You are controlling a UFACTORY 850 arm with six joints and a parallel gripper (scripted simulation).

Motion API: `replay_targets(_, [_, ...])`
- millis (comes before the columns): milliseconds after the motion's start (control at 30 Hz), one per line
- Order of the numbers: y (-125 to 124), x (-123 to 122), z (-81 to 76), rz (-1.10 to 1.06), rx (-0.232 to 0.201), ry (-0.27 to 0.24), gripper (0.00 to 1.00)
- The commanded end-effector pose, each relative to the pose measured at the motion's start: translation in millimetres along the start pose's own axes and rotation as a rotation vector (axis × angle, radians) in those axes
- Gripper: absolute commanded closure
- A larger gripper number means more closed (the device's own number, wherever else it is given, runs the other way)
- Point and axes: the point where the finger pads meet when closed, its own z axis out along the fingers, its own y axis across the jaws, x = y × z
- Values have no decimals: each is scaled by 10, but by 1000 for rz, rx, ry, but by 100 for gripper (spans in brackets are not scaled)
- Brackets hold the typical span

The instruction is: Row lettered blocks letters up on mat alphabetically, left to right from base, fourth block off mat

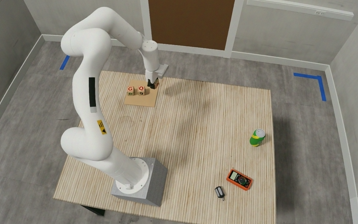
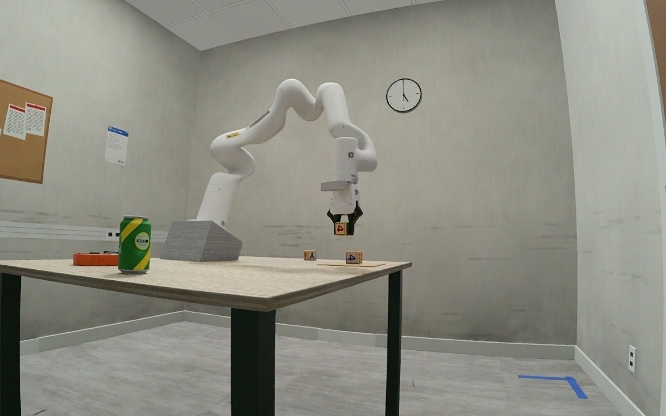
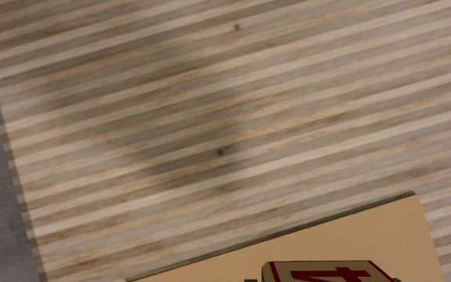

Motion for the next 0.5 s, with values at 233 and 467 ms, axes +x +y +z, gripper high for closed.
replay_targets(233, [-84,-223,-22,-366,10,-8,56])
replay_targets(467, [-94,-256,-24,-419,10,-7,56])
